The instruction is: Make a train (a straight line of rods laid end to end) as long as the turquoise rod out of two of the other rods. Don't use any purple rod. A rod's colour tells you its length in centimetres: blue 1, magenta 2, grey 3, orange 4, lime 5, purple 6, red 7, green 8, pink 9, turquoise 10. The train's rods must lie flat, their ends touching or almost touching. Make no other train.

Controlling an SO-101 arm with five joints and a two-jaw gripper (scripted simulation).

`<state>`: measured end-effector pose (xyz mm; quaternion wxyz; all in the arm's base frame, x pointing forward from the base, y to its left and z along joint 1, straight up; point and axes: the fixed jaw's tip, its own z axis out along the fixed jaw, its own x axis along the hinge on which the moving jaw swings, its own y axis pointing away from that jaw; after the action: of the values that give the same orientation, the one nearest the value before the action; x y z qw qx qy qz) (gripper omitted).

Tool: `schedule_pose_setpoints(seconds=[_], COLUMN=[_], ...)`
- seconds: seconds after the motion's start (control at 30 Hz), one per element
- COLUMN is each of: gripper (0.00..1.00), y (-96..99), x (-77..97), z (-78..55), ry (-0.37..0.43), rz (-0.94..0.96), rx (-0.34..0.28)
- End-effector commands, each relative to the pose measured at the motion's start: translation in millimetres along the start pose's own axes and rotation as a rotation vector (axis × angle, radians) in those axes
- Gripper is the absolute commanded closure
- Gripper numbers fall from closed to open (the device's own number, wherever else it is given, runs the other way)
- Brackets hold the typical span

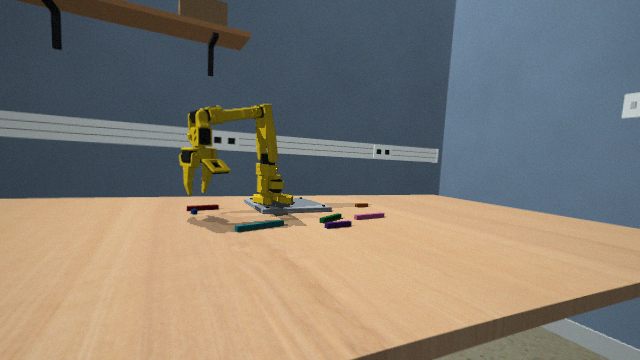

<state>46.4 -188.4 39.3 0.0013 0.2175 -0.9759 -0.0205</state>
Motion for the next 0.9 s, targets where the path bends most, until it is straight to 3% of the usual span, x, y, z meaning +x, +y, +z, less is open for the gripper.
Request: schedule_pose_setpoints(seconds=[0.0,0.87], gripper=[0.83,0.83], y=[-2.2,-1.9], x=[1.5,1.4], z=[-6.7,-9.4], ry=[0.003,0.003], rz=[-0.004,-0.004], rx=[0.022,0.022])
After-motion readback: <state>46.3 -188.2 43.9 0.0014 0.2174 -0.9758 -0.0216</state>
